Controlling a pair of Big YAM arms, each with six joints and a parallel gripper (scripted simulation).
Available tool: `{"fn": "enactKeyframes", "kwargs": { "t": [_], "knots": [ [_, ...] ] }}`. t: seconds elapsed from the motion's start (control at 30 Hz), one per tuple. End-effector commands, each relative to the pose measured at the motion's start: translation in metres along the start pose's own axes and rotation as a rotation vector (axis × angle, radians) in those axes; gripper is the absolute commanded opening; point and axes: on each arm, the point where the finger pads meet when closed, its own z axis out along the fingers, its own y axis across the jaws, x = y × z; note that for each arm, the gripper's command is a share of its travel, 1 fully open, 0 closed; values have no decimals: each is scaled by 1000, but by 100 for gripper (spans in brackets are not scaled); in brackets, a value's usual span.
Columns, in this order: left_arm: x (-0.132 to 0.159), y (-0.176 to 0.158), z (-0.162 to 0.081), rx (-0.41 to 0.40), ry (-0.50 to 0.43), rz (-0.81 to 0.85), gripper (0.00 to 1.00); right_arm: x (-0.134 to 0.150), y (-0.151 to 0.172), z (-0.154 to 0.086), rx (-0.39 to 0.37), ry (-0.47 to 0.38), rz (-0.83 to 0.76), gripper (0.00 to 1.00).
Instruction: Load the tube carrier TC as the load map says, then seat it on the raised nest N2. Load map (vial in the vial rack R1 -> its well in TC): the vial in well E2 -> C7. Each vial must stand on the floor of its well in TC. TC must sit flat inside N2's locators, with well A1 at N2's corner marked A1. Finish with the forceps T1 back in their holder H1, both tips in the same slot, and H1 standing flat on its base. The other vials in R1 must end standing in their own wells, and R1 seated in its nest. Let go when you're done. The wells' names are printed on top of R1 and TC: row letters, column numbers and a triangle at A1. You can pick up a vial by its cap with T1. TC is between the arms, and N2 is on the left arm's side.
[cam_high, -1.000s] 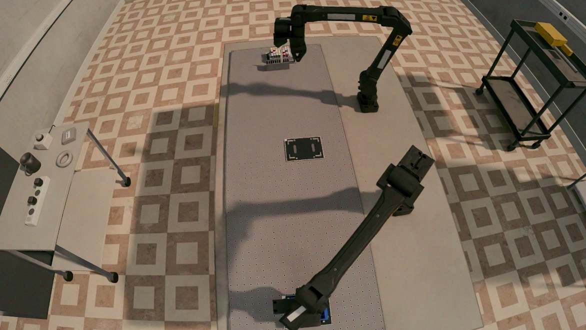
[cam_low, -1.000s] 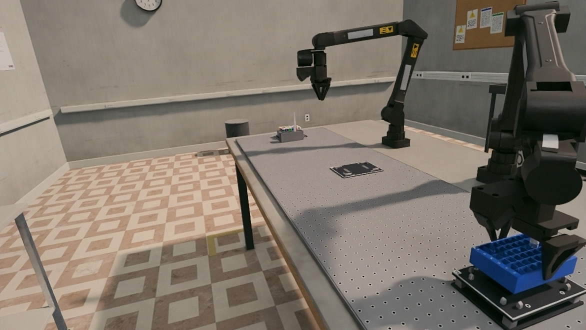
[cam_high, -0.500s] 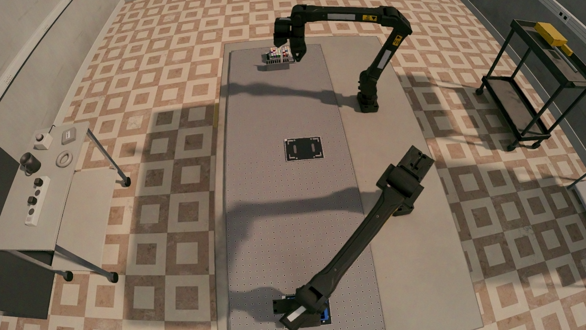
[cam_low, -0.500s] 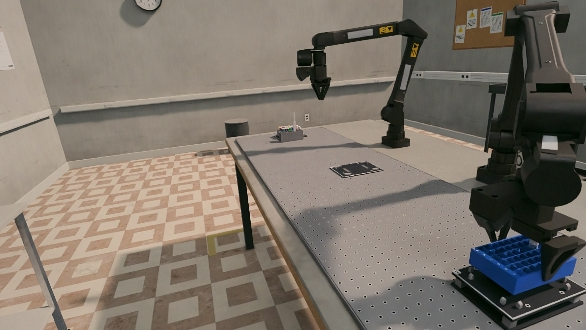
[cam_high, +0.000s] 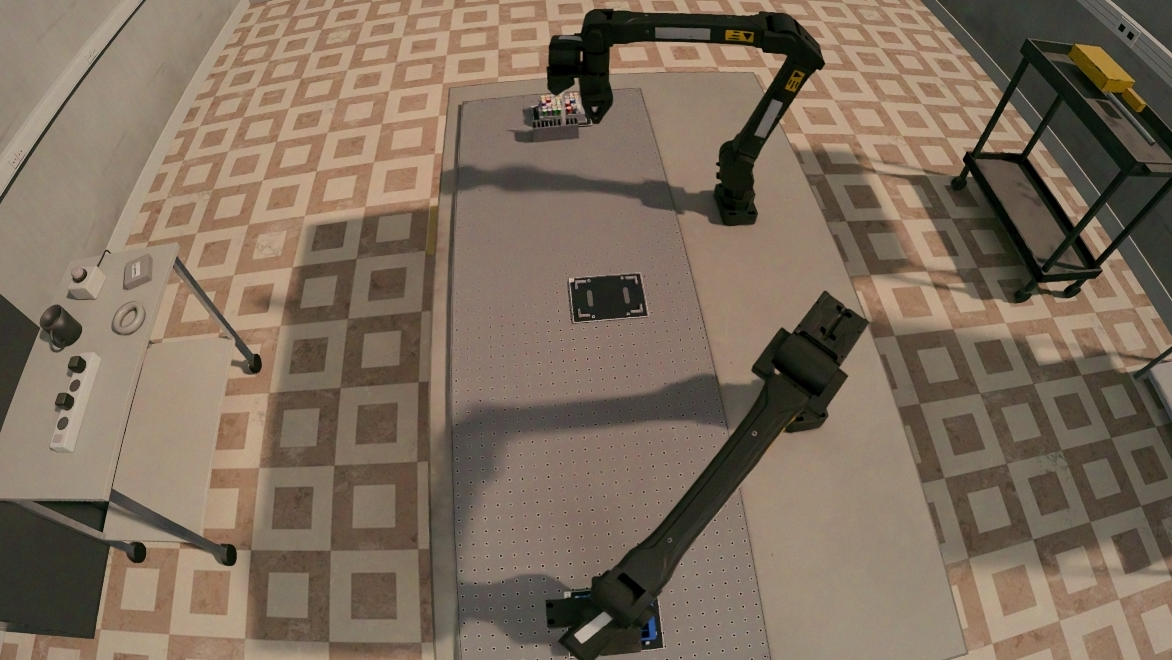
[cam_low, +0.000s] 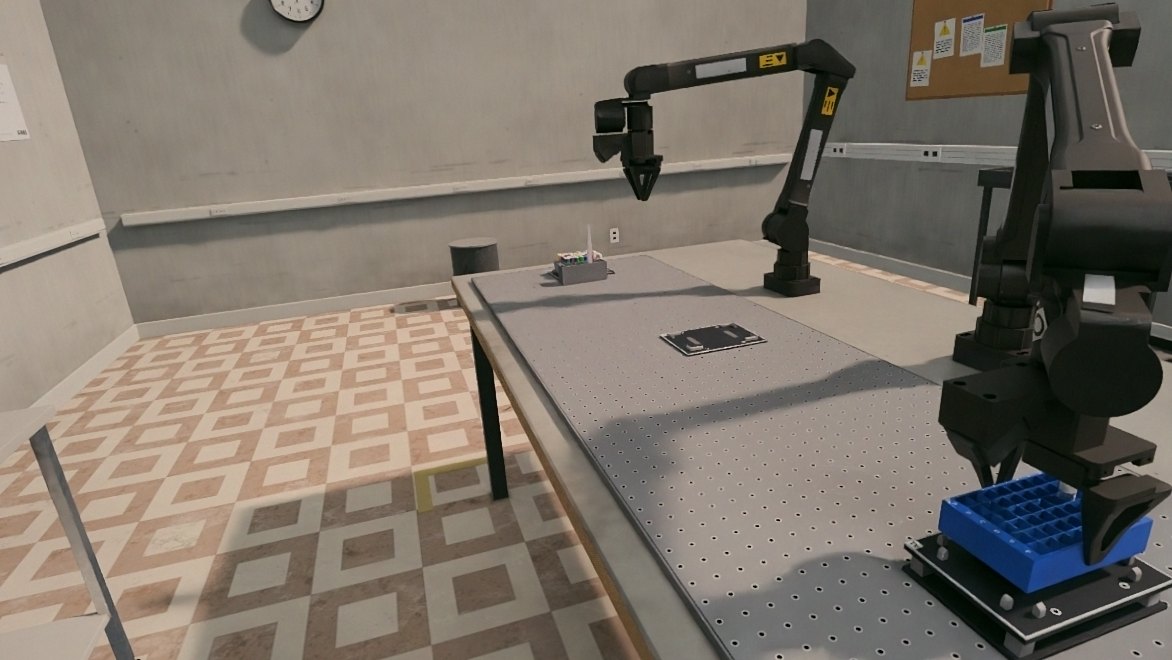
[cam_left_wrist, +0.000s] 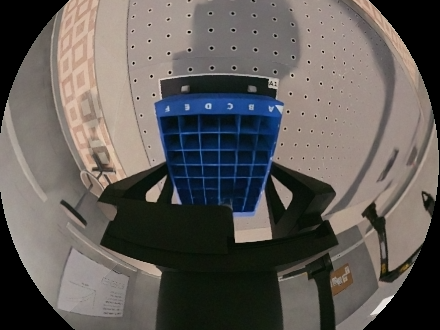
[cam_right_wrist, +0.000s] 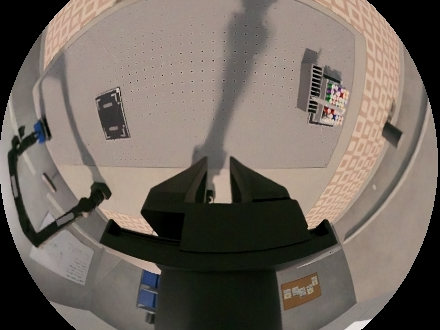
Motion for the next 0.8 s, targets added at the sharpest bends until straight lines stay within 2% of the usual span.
{"fn": "enactKeyframes", "kwargs": {
  "t": [0.0, 0.23, 0.27, 0.33, 0.77],
  "knots": [
    [-10, 1, -1, -10, -15, -1, 0, -8, -2, -13, 8, -33, 7, 24],
    [-10, 0, 2, -8, -13, -1, 0, -8, -2, -13, 8, -33, 7, 24],
    [-10, 0, -7, -16, -22, -1, 0, -8, -2, -13, 8, -33, 7, 24],
    [-11, 2, -7, -19, -25, -1, 0, -8, -2, -13, 8, -33, 7, 24],
    [-8, -1, 4, -6, -11, -1, 0, -8, -2, -13, 8, -33, 7, 24]
  ]
}}
